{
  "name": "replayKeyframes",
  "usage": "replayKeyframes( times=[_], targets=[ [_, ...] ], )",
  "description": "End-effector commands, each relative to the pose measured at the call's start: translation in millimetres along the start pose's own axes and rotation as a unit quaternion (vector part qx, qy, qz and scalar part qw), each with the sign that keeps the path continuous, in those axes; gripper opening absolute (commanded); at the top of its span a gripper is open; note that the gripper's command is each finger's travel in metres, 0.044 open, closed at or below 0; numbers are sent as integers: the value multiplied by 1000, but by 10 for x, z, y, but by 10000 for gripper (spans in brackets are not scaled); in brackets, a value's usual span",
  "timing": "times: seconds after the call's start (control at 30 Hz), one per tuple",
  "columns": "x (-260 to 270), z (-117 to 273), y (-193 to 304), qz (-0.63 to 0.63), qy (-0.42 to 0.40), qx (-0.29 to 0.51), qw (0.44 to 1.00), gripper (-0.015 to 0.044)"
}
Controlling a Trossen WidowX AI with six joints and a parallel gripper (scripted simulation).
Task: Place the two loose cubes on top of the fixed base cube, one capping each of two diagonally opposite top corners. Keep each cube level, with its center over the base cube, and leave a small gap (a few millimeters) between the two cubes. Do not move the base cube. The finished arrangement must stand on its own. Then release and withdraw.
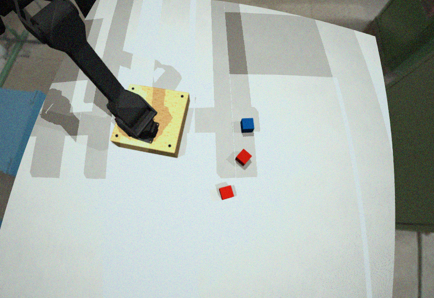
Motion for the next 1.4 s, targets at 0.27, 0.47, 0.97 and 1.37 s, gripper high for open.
replayKeyframes(
  times=[0.27,0.47,0.97,1.37],
  targets=[
    [-739,814,-199,9,120,-41,992,265],
    [-1219,1556,-245,11,215,-63,974,265],
    [-1900,3568,84,-10,436,-79,896,265],
    [-1891,5099,768,-59,580,-59,811,265]
  ],
)
Point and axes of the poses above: the point midway between the two fingers, 35 mm back from their tips, its own z axis back along the fingers, its own x axis across the jaws, y = z × x, the point moved 1 cm from there along z, back along the fingers, and after that the axes turned 15 degrees about z, right-handed, at the moved point
